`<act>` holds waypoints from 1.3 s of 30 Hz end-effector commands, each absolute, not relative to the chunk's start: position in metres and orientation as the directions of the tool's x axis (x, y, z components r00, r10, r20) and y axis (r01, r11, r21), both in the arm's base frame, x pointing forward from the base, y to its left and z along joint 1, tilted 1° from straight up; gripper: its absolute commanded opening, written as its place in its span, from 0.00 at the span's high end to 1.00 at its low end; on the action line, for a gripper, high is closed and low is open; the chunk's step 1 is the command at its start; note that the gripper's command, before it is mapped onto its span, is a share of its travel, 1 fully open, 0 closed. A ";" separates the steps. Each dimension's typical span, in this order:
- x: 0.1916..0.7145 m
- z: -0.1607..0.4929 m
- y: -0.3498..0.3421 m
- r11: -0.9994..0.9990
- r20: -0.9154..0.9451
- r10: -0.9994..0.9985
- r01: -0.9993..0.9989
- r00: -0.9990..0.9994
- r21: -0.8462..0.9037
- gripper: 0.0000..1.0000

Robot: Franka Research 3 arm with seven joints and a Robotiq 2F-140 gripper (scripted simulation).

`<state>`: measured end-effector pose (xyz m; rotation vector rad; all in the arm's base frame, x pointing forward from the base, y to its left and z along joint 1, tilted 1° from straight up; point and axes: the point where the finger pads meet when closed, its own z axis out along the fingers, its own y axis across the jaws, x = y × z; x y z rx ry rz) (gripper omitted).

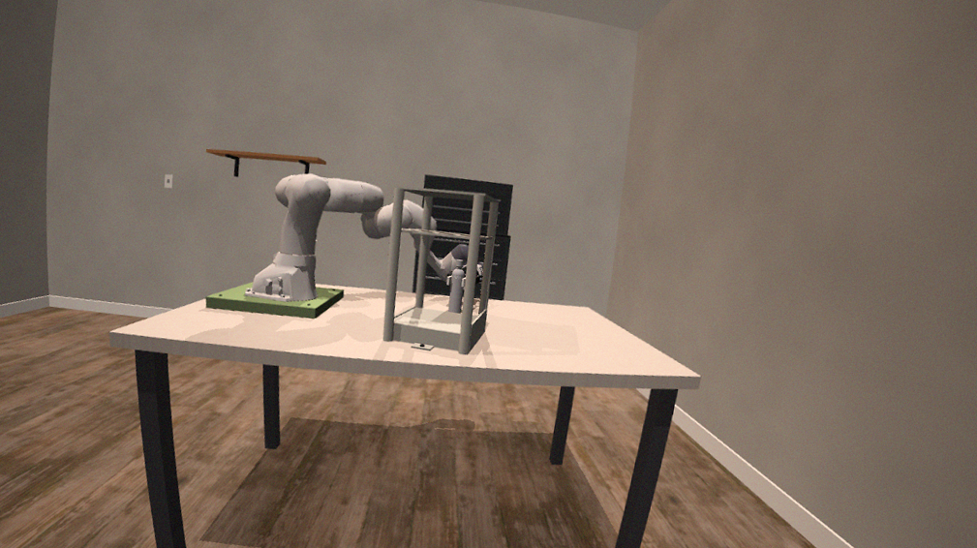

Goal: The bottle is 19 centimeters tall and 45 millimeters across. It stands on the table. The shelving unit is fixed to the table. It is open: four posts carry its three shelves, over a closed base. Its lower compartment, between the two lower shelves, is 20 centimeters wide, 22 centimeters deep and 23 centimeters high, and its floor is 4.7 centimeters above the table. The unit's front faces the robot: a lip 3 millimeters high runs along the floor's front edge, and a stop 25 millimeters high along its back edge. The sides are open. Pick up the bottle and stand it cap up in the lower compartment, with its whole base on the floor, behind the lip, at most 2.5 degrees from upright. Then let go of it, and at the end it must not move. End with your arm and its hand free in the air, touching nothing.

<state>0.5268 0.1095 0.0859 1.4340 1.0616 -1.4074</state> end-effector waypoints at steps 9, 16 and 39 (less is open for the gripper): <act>0.527 0.087 0.108 -0.289 -1.000 0.009 0.957 0.007 0.004 1.00; 0.527 0.087 0.108 -0.289 -1.000 0.009 0.957 0.007 0.004 1.00; 0.527 0.096 0.108 -0.289 -1.000 0.008 0.957 0.007 0.004 1.00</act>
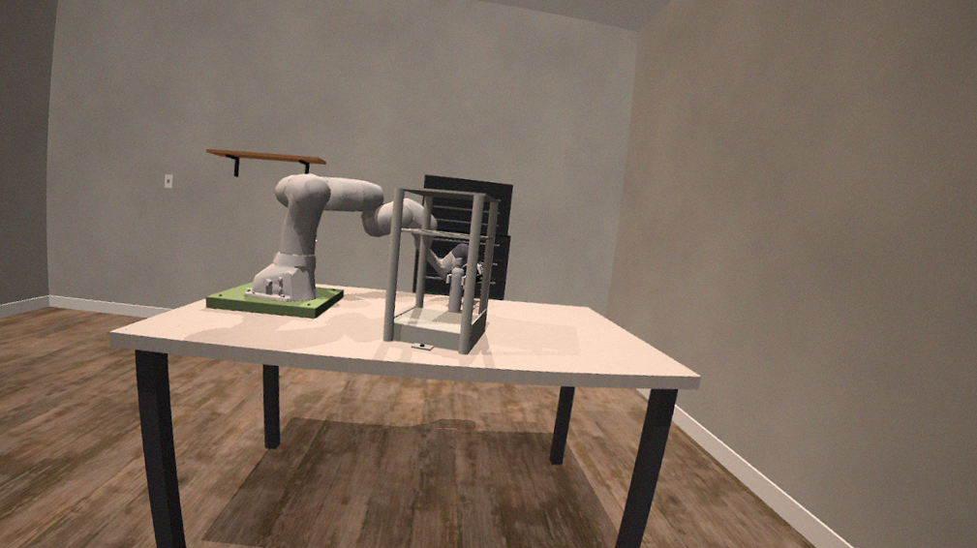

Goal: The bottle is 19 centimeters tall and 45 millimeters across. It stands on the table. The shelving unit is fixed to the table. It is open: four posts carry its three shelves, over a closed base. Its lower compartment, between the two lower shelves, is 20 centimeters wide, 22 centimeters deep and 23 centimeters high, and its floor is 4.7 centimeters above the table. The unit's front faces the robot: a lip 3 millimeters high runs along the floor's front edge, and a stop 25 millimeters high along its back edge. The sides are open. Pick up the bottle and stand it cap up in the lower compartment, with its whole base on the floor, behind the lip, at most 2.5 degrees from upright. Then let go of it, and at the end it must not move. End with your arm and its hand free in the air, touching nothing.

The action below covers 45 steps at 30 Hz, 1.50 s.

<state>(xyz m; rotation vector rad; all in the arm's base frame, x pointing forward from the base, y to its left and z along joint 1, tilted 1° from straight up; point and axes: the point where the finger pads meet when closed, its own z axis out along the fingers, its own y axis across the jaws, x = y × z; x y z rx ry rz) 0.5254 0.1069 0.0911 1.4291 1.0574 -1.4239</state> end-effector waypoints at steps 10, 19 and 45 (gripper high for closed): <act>0.526 0.115 0.108 -0.289 -1.000 0.008 0.957 0.007 0.004 1.00; 0.526 0.145 0.108 -0.289 -1.000 0.009 0.957 0.007 0.004 1.00; 0.526 0.160 0.108 -0.289 -1.000 0.009 0.957 0.007 0.004 1.00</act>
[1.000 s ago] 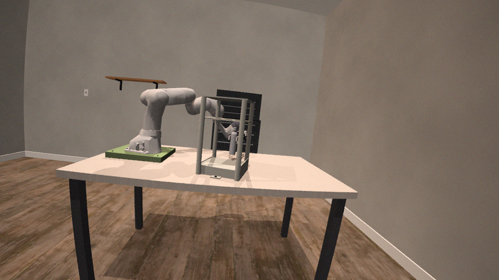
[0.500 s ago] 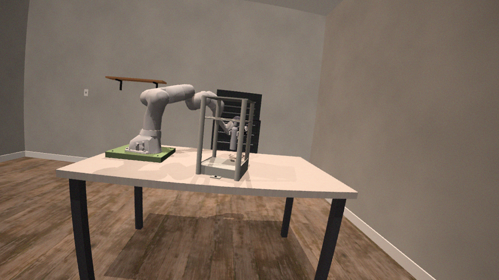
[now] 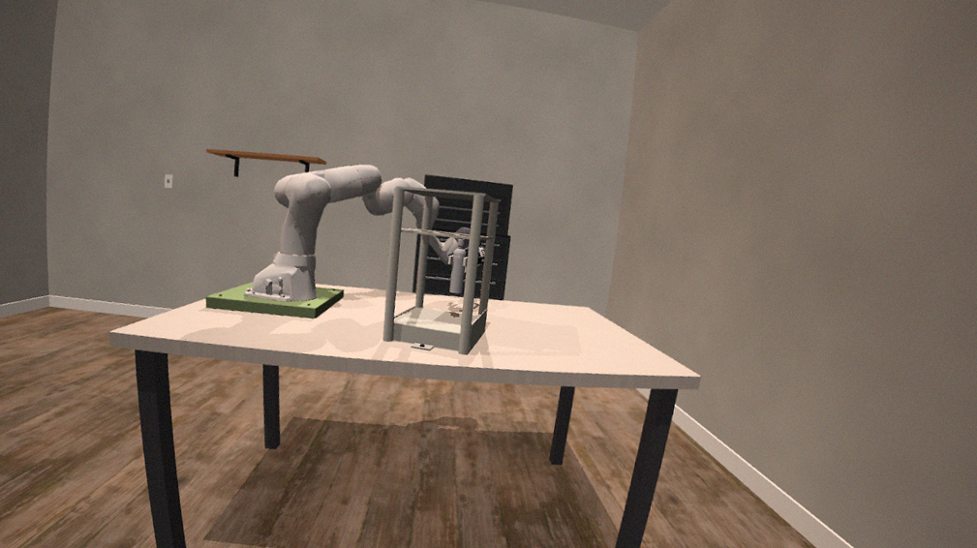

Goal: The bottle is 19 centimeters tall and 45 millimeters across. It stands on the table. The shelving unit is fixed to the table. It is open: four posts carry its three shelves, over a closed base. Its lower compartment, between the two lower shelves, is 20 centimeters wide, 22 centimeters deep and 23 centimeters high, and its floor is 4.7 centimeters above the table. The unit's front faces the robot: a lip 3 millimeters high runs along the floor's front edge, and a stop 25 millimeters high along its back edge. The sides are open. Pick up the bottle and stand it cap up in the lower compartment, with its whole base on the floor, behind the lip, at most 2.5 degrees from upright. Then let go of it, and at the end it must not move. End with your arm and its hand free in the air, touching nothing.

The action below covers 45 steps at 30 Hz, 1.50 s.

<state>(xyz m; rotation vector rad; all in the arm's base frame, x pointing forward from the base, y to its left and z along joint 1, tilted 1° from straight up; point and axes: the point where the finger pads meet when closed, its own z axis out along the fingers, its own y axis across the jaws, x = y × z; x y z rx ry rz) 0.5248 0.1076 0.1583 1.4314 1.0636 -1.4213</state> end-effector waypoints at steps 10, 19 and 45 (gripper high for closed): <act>0.525 0.160 0.104 -0.289 -1.000 0.008 0.957 0.007 0.004 1.00; 0.522 0.160 0.095 -0.289 -1.000 0.008 0.957 0.007 0.004 1.00; 0.503 0.160 0.031 -0.289 -1.000 0.008 0.957 0.007 0.004 1.00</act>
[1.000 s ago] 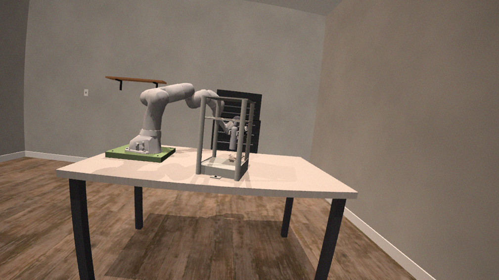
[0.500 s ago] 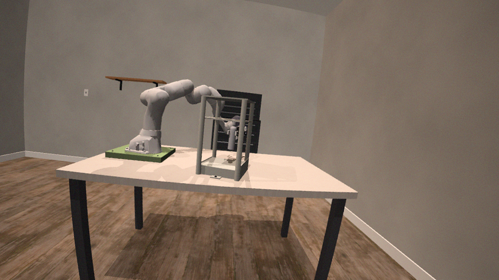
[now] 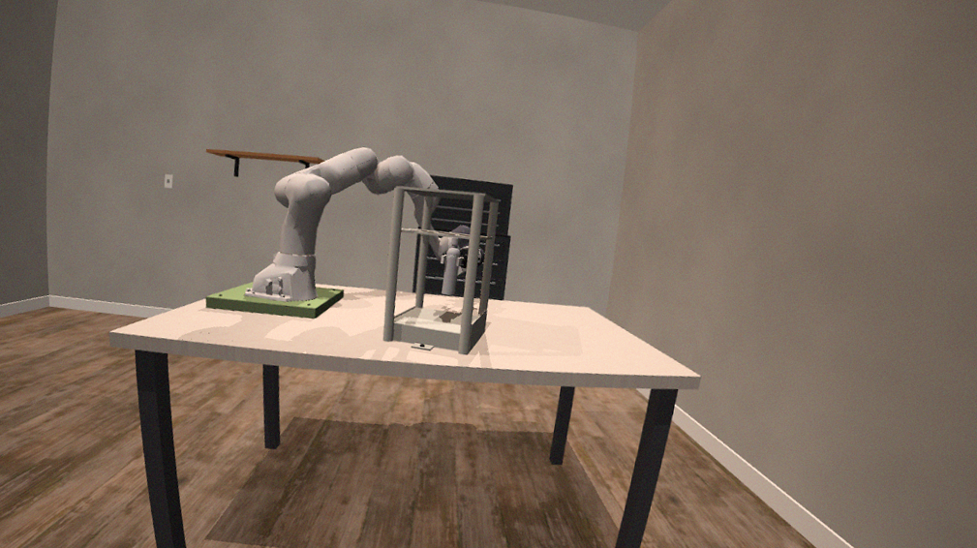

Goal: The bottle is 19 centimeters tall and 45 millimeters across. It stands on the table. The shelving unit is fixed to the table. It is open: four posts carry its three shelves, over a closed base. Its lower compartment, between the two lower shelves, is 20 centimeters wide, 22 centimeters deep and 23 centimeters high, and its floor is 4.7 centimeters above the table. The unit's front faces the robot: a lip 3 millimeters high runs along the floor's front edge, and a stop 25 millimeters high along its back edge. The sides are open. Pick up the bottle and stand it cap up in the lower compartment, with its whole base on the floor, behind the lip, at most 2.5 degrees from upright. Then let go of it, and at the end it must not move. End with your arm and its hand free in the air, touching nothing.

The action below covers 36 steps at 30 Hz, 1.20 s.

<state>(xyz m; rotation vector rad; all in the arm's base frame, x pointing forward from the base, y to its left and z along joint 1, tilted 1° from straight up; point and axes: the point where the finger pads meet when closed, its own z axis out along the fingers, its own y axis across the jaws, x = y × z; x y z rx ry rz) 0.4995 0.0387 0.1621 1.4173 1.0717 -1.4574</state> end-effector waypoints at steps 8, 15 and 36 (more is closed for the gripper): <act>0.498 0.159 0.016 -0.289 -1.000 0.009 0.957 0.007 0.004 1.00; 0.495 0.159 0.005 -0.289 -1.000 0.008 0.957 0.007 0.004 1.00; 0.510 0.159 -0.003 -0.289 -1.000 0.009 0.957 0.007 0.004 1.00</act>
